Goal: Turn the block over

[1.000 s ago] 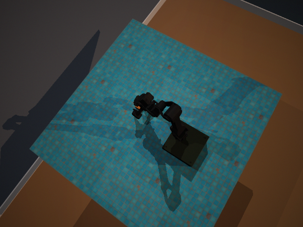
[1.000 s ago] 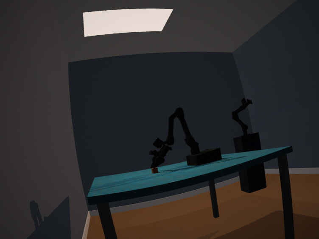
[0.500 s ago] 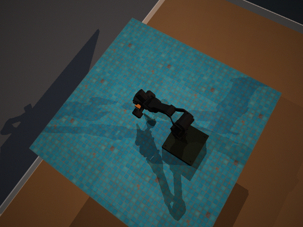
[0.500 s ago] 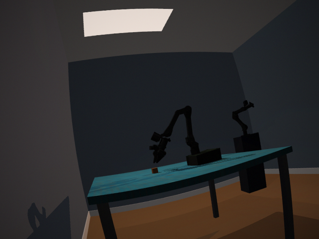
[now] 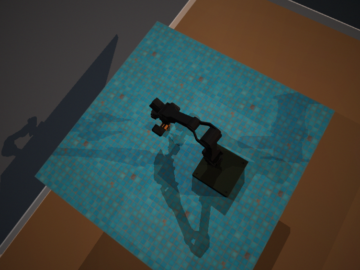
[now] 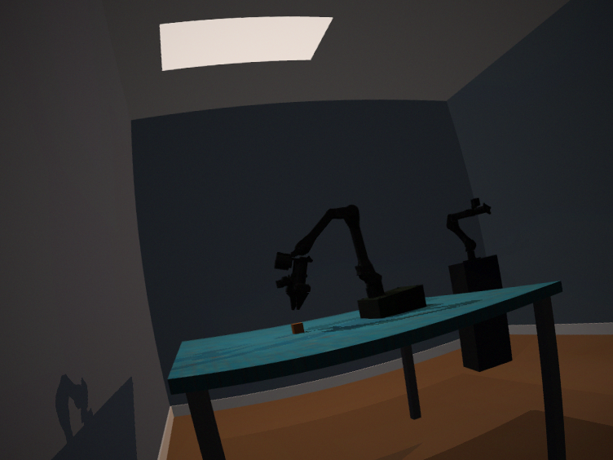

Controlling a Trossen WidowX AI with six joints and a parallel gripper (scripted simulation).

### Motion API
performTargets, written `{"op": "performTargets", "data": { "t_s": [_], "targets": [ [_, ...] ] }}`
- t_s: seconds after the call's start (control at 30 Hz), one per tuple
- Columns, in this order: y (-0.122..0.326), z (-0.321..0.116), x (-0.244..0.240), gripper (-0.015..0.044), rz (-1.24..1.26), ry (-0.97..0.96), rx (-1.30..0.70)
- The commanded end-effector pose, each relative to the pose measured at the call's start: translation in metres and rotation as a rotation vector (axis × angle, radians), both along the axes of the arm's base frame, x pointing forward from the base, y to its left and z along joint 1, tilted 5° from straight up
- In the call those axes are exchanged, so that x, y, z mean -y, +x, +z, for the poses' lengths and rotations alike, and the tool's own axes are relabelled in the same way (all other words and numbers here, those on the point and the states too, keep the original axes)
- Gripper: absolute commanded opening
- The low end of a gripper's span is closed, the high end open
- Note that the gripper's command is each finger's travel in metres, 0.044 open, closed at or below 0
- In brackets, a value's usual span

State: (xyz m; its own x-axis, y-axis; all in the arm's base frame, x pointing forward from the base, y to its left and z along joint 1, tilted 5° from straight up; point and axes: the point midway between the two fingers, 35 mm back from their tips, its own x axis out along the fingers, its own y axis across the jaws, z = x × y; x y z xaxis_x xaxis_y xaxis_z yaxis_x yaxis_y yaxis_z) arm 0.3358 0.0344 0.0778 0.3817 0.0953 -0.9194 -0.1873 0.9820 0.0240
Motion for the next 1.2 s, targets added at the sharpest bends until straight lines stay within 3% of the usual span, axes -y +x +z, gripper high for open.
{"op": "performTargets", "data": {
  "t_s": [0.0,0.13,0.37,0.53,1.17],
  "targets": [
    [0.01,0.008,-0.003,0.044,0.009,-0.039,-0.171],
    [0.013,0.014,-0.004,0.044,0.014,-0.063,-0.281],
    [0.013,0.014,-0.005,0.044,0.014,-0.064,-0.287],
    [0.017,-0.021,-0.006,0.044,0.014,-0.064,-0.287],
    [0.02,-0.049,-0.007,0.044,0.014,-0.064,-0.287]
  ]
}}
